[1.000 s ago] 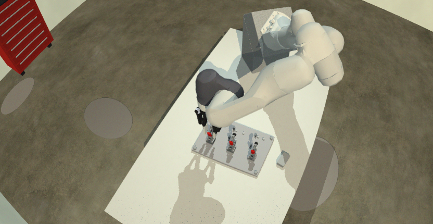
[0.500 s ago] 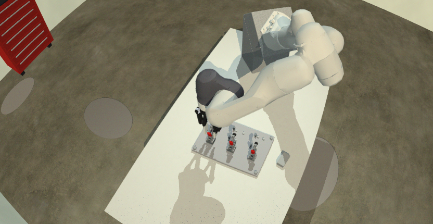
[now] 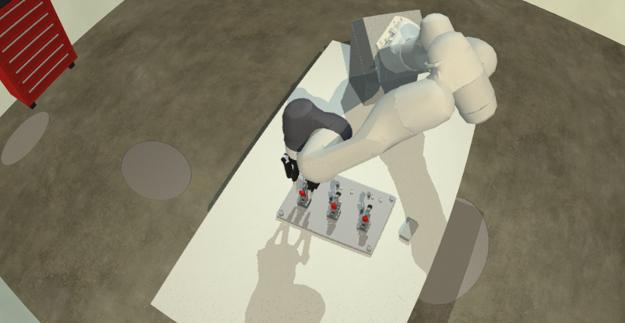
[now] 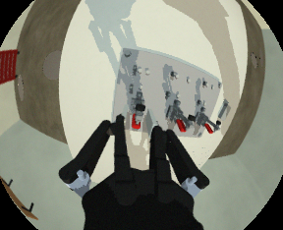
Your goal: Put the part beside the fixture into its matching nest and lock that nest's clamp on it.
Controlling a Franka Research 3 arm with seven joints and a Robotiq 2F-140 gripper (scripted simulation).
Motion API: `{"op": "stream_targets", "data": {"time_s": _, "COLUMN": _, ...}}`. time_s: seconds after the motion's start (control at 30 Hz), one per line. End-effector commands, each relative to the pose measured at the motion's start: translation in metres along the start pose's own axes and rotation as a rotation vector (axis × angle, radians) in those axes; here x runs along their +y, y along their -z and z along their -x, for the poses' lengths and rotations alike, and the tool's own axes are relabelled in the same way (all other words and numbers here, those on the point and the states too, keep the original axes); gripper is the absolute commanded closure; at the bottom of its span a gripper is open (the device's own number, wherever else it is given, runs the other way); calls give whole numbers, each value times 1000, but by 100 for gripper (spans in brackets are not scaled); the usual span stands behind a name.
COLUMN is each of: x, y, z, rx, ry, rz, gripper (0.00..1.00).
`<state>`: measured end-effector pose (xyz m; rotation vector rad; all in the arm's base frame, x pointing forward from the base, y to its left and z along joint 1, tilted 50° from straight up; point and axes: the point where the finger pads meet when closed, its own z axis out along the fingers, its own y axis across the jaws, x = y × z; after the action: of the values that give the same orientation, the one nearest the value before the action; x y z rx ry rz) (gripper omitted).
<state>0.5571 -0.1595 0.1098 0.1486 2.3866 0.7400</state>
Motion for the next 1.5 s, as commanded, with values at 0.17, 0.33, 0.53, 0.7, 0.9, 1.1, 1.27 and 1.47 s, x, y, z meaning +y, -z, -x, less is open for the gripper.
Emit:
{"op": "stream_targets", "data": {"time_s": 0.17, "x": 0, "y": 24, "z": -1, "rx": 1, "ry": 1, "rz": 3, "gripper": 72}}
{"op": "stream_targets", "data": {"time_s": 0.33, "x": 0, "y": 44, "z": -1, "rx": 1, "ry": 1, "rz": 3, "gripper": 72}}
{"op": "stream_targets", "data": {"time_s": 0.53, "x": 0, "y": 54, "z": -1, "rx": 1, "ry": 1, "rz": 3, "gripper": 72}}
{"op": "stream_targets", "data": {"time_s": 0.7, "x": 0, "y": 57, "z": -1, "rx": 1, "ry": 1, "rz": 3, "gripper": 72}}
{"op": "stream_targets", "data": {"time_s": 0.9, "x": 0, "y": 57, "z": -1, "rx": 1, "ry": 1, "rz": 3, "gripper": 72}}
{"op": "stream_targets", "data": {"time_s": 1.1, "x": 0, "y": 57, "z": -1, "rx": 1, "ry": 1, "rz": 3, "gripper": 72}}
{"op": "stream_targets", "data": {"time_s": 1.27, "x": 0, "y": 58, "z": -1, "rx": 1, "ry": 1, "rz": 3, "gripper": 42}}
{"op": "stream_targets", "data": {"time_s": 1.47, "x": 0, "y": 70, "z": -1, "rx": 1, "ry": 1, "rz": 3, "gripper": 42}}
